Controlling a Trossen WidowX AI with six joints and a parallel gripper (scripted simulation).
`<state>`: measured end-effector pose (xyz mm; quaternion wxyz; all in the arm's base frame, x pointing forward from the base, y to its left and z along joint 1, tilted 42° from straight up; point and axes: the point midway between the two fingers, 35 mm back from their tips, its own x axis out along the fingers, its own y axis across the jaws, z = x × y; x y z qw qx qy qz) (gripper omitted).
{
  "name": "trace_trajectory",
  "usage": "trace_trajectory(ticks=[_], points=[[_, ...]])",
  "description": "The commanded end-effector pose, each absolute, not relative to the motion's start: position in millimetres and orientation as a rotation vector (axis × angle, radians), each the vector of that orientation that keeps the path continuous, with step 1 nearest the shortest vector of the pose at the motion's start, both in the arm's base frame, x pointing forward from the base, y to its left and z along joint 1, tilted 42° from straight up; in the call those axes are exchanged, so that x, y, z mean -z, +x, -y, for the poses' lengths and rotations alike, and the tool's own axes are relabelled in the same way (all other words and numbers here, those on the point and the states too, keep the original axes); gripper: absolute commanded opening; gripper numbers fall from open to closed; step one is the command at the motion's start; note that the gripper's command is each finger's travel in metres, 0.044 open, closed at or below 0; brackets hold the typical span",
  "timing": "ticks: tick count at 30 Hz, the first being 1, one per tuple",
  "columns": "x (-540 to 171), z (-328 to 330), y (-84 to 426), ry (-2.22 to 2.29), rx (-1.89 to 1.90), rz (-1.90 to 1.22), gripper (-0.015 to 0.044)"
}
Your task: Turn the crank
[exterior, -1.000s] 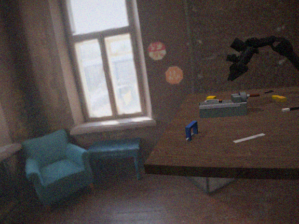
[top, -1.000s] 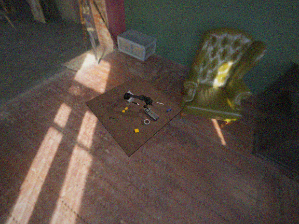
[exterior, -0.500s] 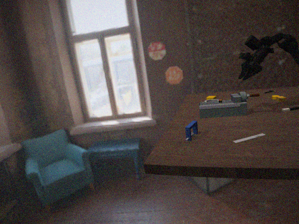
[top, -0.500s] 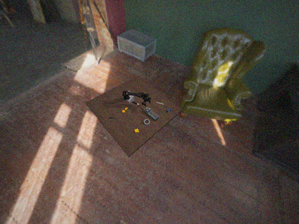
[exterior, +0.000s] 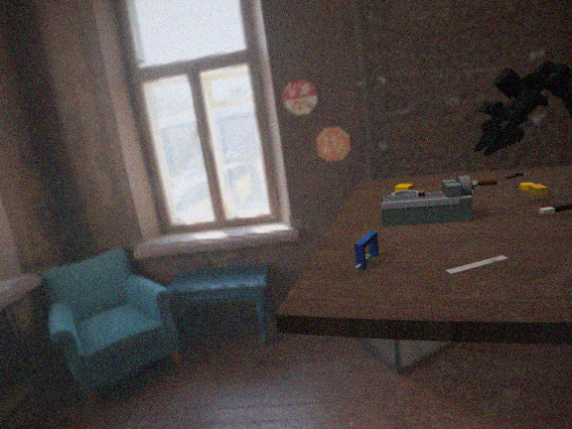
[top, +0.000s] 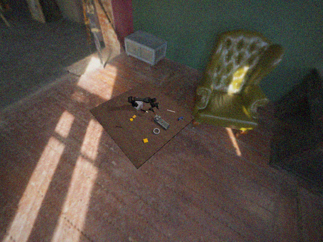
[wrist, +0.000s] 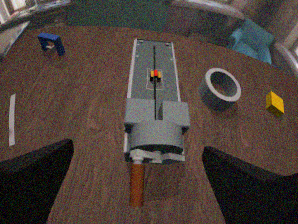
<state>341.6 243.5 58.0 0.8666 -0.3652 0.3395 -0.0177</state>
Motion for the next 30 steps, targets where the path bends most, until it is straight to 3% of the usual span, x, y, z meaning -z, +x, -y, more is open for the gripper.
trace_trajectory(ticks=[1,30], points=[[-49.7,-234.1,341.4,-0.759,0.043,-0.712,0.044],[-0.6,-192.6,350.1,-0.768,0.046,-0.706,0.044]])
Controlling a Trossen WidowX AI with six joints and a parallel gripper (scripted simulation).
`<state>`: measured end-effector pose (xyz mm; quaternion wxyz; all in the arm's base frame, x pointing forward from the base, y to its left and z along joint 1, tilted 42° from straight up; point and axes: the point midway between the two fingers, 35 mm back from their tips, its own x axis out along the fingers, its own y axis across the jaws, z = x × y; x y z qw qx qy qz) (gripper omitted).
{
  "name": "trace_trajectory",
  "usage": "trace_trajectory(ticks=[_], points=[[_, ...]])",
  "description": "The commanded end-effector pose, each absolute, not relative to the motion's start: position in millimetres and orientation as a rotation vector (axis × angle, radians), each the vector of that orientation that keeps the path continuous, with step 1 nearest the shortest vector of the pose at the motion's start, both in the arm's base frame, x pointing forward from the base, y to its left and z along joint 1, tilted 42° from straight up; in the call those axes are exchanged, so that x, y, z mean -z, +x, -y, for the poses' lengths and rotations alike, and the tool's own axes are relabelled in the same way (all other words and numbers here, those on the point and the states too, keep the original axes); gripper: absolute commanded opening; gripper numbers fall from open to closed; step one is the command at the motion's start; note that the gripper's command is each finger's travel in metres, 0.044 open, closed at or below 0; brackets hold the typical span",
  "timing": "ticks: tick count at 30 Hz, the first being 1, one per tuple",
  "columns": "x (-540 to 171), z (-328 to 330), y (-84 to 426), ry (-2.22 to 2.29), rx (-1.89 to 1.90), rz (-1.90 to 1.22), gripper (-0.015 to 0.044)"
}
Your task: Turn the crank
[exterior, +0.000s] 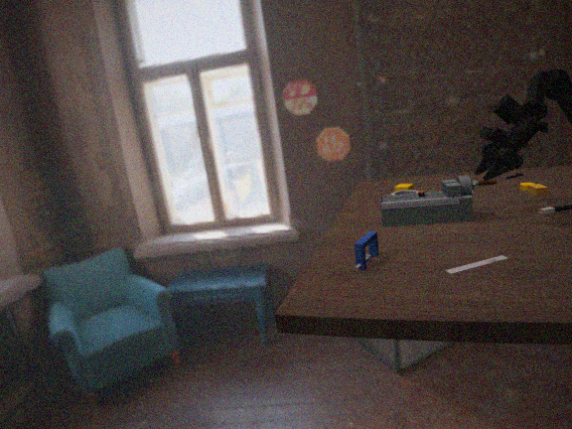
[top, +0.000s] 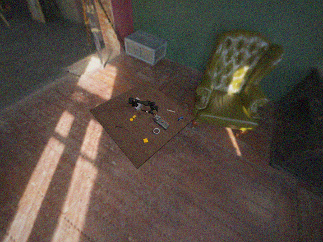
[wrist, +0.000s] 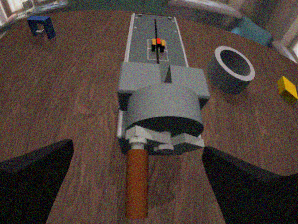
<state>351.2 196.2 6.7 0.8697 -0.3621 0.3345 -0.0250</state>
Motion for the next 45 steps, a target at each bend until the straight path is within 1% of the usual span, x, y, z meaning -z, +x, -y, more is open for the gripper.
trace_trajectory(ticks=[1,24,40,41,45], points=[[0.6,-191.5,350.3,-0.768,0.046,-0.706,0.044],[24.9,-168.5,353.0,-0.77,0.047,-0.704,0.044],[24.9,-168.5,353.0,-0.77,0.047,-0.704,0.002],[24.9,-168.5,353.0,-0.77,0.047,-0.704,0.0],[24.9,-168.5,353.0,-0.77,0.047,-0.704,0.0]])
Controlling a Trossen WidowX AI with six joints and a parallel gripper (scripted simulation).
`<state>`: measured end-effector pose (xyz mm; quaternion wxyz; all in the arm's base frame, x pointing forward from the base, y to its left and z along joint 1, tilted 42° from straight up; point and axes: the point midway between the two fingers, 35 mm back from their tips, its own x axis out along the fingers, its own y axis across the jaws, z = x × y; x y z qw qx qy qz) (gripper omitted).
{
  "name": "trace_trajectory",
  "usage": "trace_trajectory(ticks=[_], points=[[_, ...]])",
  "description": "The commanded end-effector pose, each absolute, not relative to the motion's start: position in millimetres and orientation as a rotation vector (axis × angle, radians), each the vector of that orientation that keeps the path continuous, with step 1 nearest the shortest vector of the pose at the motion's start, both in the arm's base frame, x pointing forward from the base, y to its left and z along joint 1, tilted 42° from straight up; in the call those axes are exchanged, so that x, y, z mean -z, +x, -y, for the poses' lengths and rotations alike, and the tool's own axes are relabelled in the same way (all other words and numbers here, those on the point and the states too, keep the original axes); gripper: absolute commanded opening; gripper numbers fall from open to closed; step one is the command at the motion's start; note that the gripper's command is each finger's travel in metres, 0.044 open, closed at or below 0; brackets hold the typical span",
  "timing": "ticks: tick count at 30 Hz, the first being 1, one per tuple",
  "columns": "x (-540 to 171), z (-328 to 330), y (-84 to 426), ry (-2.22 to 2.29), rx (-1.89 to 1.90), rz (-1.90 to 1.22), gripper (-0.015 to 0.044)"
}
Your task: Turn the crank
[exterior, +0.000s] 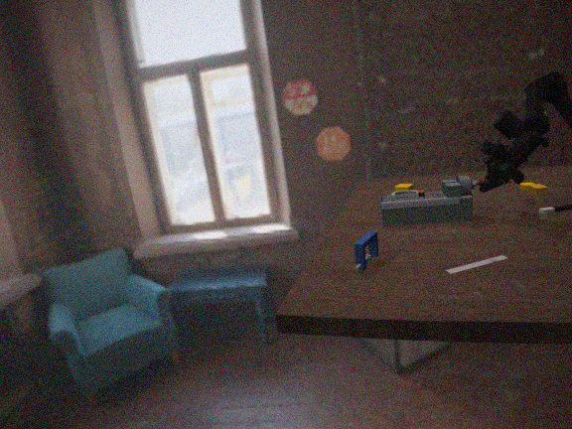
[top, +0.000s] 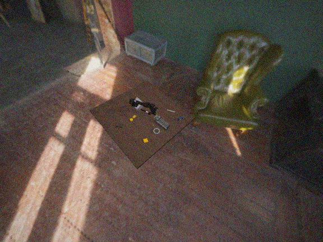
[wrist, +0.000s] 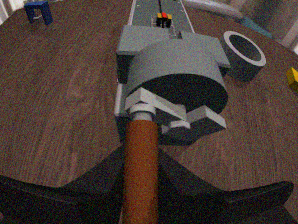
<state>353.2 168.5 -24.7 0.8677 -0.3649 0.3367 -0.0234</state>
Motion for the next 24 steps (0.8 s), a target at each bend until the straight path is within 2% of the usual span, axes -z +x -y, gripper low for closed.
trace_trajectory(ticks=[1,24], points=[[24.9,-168.5,353.0,-0.77,0.047,-0.704,0.0],[33.4,-167.0,353.3,-0.77,0.048,-0.704,0.0]])
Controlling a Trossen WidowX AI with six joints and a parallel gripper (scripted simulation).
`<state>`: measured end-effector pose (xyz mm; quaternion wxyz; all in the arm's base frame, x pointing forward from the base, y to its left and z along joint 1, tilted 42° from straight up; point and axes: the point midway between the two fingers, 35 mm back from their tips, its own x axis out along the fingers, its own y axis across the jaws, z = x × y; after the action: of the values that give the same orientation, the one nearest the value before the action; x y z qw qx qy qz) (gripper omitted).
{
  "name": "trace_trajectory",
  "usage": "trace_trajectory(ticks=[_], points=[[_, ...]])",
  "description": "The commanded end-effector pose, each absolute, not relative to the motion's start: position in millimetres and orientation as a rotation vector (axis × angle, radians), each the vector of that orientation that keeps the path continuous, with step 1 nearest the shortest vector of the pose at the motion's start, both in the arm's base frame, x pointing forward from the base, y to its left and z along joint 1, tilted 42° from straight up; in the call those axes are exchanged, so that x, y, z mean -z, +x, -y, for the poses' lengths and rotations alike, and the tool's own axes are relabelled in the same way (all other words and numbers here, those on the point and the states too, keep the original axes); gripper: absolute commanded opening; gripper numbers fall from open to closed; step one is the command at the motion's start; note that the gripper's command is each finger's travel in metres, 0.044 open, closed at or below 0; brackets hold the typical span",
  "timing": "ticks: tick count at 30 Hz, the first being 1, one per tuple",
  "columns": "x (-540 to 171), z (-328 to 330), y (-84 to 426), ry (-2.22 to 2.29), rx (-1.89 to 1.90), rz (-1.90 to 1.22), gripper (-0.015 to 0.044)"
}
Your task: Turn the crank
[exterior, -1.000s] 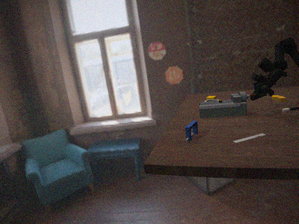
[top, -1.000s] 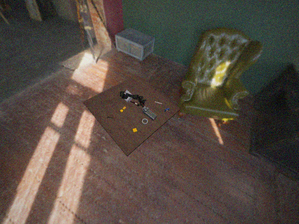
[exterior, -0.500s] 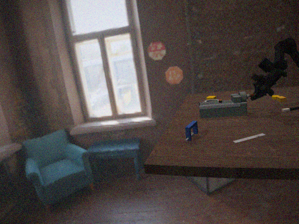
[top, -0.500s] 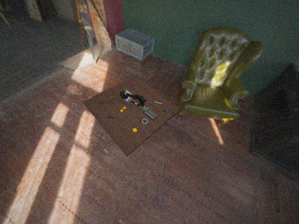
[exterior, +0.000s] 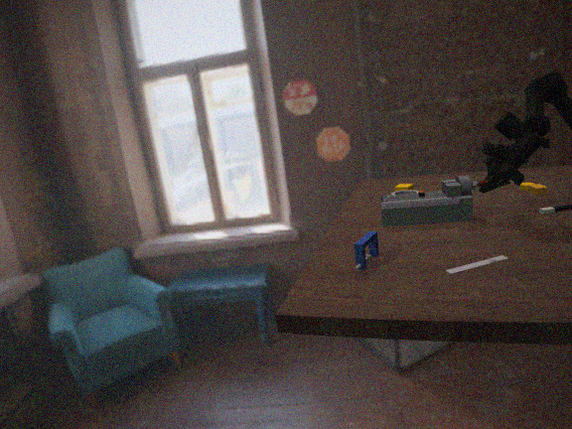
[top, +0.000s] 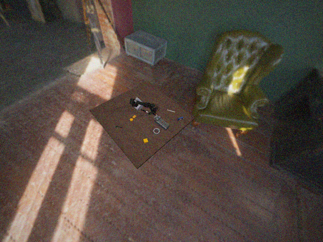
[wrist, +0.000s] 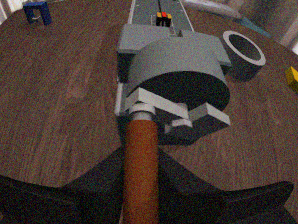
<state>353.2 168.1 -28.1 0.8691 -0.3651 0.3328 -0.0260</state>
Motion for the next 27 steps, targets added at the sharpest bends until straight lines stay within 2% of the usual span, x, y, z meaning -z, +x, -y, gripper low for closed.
trace_trajectory(ticks=[1,27], points=[[33.9,-166.8,353.4,-0.77,0.048,-0.704,0.0],[45.7,-158.5,355.0,-0.771,0.048,-0.704,0.0]])
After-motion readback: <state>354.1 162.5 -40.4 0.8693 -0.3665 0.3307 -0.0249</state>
